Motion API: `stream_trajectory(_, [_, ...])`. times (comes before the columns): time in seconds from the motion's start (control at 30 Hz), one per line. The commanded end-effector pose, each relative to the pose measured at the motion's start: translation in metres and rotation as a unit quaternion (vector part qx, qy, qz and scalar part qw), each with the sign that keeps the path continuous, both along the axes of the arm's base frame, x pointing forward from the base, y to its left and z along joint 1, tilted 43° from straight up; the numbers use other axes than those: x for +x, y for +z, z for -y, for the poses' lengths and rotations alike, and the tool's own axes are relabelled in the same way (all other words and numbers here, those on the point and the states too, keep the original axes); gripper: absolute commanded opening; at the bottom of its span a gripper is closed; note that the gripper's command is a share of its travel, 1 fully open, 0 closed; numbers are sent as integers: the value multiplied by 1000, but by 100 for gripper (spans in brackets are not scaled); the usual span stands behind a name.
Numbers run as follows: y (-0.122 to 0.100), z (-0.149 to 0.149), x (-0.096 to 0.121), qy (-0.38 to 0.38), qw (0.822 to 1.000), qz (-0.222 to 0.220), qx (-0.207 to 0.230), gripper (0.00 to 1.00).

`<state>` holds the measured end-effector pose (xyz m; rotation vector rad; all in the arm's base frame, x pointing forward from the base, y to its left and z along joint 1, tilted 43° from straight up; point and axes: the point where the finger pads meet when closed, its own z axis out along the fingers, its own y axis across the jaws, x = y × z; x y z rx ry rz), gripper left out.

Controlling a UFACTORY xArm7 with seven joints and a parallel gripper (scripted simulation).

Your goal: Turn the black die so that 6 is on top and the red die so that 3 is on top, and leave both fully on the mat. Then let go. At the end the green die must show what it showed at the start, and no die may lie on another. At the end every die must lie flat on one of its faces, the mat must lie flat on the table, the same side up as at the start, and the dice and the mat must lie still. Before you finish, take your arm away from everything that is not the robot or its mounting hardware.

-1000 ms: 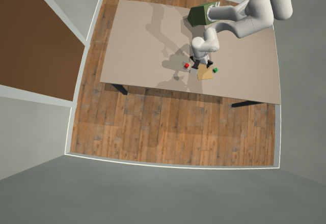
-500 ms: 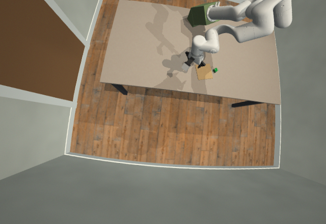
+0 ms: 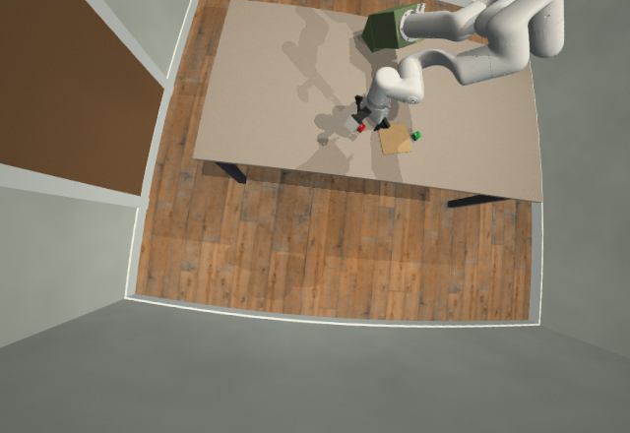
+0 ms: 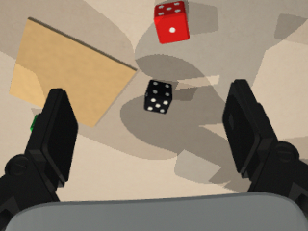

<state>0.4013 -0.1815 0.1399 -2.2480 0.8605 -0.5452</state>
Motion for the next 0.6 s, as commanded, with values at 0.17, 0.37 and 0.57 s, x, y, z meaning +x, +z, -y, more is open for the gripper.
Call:
stream_trajectory(0.17, [0,2,0,-6,1000,-1,-3,100])
stream_trajectory(0.37, [0,2,0,-6,1000,-1,-3,100])
stream_trajectory(0.57, [-6,14,-3,-41,999,-19,-12,100])
